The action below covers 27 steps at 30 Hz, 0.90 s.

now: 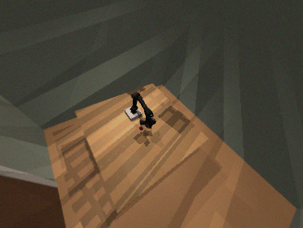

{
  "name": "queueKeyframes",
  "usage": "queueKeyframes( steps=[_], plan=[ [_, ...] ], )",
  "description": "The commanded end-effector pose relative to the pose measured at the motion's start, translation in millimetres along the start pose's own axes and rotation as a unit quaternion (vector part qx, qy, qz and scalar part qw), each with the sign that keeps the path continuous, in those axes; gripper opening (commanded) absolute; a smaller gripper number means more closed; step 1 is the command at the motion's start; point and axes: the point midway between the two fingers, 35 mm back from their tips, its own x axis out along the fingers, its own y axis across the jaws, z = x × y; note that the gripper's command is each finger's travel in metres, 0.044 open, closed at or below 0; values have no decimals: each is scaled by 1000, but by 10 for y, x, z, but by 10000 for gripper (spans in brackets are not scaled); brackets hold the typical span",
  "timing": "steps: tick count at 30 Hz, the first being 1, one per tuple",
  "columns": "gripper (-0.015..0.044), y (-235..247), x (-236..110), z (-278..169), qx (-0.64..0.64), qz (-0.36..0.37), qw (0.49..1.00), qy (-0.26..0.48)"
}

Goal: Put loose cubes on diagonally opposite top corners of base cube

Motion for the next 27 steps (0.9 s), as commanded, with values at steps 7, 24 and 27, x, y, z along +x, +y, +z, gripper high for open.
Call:
queueKeyframes(
  steps=[7,24,27],
  plan=[
    [105,220,87,-221,-93,-3,996,4],
    [105,485,158,-504,-207,-1,978,5],
    [105,485,158,-504,-207,-1,978,5]
  ],
)
